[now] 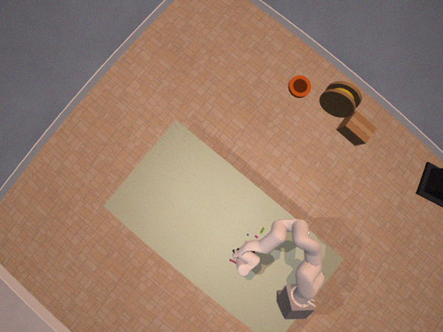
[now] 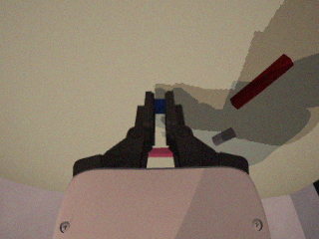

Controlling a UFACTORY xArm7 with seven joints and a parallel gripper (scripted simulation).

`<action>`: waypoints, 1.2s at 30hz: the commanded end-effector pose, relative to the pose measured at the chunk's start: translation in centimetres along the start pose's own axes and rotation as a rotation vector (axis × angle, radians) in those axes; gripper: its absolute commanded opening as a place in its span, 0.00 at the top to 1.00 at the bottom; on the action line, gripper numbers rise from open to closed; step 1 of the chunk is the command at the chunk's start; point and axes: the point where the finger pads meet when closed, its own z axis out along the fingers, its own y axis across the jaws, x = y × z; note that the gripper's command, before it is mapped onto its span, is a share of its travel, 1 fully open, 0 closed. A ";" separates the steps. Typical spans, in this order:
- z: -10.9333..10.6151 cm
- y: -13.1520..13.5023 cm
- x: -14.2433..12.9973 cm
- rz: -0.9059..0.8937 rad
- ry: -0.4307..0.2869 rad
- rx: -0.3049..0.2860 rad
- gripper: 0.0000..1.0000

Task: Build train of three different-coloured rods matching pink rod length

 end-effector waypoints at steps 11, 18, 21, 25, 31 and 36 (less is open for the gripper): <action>-0.2 -0.2 -0.1 -0.002 -0.002 0.004 0.96; -0.2 -0.2 -0.1 -0.002 -0.002 0.004 0.96; -0.2 -0.2 -0.1 -0.002 -0.002 0.004 0.96; -0.2 -0.2 -0.1 -0.002 -0.002 0.004 0.96; -0.2 -0.2 -0.1 -0.002 -0.002 0.004 0.96; -0.1 -0.2 -0.1 -0.002 -0.002 0.004 0.96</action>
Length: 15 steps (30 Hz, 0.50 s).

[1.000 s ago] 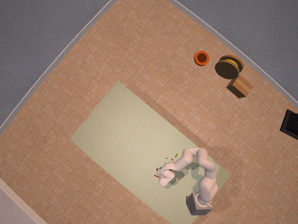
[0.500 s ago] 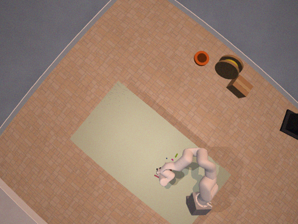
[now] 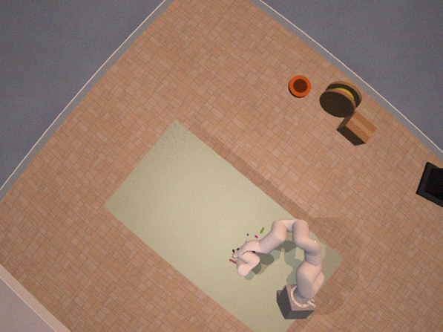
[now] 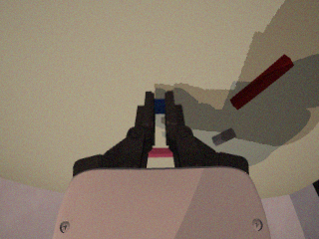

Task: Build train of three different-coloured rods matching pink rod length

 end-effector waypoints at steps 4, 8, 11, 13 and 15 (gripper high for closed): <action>0.0 -0.1 -0.1 -0.001 -0.002 0.004 0.96; 0.2 -0.1 -0.1 -0.001 -0.002 0.004 0.96; 0.4 -0.1 -0.1 -0.001 -0.002 0.004 0.96; 0.6 -0.1 -0.1 -0.001 -0.002 0.004 0.96; 0.8 -0.1 -0.1 -0.001 -0.002 0.004 0.96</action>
